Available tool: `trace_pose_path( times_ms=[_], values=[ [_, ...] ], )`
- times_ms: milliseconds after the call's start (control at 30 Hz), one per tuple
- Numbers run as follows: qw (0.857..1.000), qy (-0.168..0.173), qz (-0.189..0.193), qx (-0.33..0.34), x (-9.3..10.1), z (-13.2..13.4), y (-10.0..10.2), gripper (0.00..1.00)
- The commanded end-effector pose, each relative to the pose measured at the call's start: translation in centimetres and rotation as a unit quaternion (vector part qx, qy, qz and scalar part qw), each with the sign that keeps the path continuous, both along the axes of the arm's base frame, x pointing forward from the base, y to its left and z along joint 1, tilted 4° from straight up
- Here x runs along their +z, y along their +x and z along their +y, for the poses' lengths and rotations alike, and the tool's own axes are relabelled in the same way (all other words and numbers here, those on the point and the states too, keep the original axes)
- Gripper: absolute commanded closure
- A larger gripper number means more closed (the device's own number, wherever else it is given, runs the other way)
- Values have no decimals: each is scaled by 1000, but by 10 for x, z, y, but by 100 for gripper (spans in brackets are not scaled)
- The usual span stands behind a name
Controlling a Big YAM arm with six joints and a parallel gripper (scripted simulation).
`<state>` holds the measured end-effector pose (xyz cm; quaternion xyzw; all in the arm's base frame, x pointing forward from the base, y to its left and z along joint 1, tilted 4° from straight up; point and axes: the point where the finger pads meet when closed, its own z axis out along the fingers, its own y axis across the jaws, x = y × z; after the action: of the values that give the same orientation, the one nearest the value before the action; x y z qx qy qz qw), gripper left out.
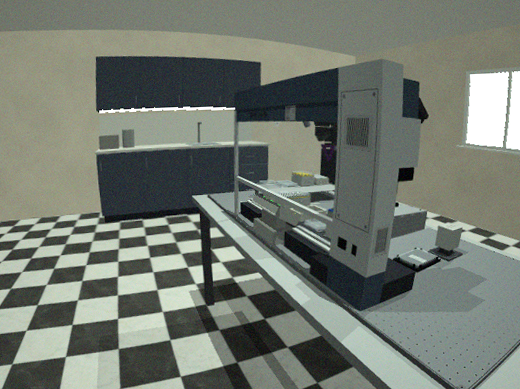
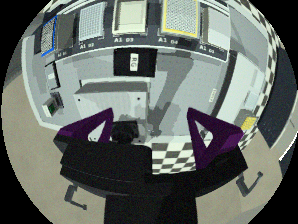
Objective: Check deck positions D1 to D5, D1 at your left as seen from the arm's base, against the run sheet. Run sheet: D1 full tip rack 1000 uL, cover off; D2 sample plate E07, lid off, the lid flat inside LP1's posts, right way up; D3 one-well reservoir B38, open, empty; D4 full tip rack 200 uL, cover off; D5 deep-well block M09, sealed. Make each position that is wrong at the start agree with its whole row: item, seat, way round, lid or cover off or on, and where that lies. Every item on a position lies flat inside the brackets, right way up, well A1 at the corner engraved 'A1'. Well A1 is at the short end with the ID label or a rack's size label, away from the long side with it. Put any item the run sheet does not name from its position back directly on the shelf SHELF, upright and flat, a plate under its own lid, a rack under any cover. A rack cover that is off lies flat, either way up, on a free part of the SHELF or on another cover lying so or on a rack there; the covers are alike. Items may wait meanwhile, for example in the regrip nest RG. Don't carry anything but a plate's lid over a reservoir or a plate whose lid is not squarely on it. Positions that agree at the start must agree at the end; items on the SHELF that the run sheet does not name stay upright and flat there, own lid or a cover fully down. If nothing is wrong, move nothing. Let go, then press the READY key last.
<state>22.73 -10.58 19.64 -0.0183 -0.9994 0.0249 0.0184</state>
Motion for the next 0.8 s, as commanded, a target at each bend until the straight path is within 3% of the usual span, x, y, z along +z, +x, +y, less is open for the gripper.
trace_pose_path(
  times_ms=[0,200,367,600,767],
  values=[
    [1000,-7,-16,-25,13,10,6,0],
    [1000,-2,-5,-25,7,39,15,0],
    [999,-5,-26,-25,24,60,33,0],
    [999,-6,-30,-36,26,55,32,0],
    [999,-9,-38,-26,25,30,51,0]
  ],
)
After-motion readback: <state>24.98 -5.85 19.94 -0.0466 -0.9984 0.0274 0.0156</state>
